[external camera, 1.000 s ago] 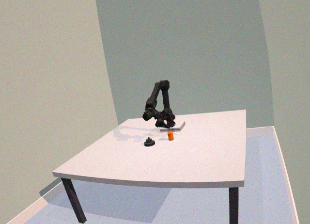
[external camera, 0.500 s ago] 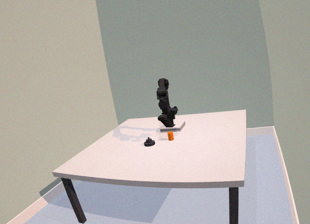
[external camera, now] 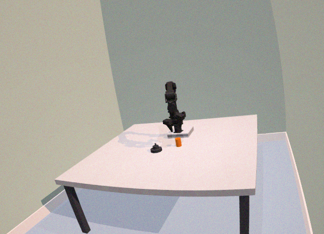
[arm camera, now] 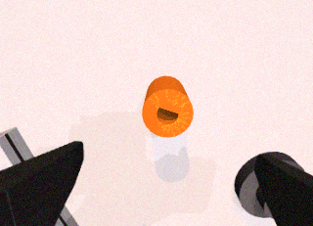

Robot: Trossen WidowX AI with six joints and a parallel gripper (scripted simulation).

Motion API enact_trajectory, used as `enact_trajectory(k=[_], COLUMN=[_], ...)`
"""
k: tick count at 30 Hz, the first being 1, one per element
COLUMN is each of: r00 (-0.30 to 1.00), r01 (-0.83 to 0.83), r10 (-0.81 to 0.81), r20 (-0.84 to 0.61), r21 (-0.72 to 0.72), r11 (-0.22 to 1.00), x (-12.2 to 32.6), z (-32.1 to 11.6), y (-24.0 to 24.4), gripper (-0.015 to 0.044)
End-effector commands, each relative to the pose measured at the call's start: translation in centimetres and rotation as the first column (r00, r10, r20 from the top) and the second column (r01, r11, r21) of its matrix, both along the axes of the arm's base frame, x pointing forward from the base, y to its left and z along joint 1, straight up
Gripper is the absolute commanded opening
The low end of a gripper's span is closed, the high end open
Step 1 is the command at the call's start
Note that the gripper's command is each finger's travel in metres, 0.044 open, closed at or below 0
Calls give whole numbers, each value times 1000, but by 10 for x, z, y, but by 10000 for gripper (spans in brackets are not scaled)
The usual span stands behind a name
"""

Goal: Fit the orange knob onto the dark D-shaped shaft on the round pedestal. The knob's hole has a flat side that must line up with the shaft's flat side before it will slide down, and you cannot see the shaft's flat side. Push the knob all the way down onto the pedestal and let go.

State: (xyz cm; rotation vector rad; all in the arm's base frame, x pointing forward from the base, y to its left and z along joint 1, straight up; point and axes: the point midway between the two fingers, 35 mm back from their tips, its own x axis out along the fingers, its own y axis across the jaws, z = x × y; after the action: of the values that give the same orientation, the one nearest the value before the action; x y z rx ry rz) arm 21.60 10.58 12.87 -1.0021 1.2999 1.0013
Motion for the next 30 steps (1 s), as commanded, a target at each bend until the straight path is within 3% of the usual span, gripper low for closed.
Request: enact_trajectory(k=[1, 5, 8, 23, 30], r00=[921, 698, 514, 500, 500], r01=[389, 716, 857, 866, 866], r10=[-389, -716, -857, -866, -866], r20=[-4, -12, -17, -17, -17], r21=[2, 8, 9, 9, 9], r11=[921, 698, 514, 500, 500], x=[0, 0, 0, 0, 1], z=[0, -1, -1, -1, -34], y=[-1, -1, -1, -1, 0], gripper=[440, 440, 440, 440, 440])
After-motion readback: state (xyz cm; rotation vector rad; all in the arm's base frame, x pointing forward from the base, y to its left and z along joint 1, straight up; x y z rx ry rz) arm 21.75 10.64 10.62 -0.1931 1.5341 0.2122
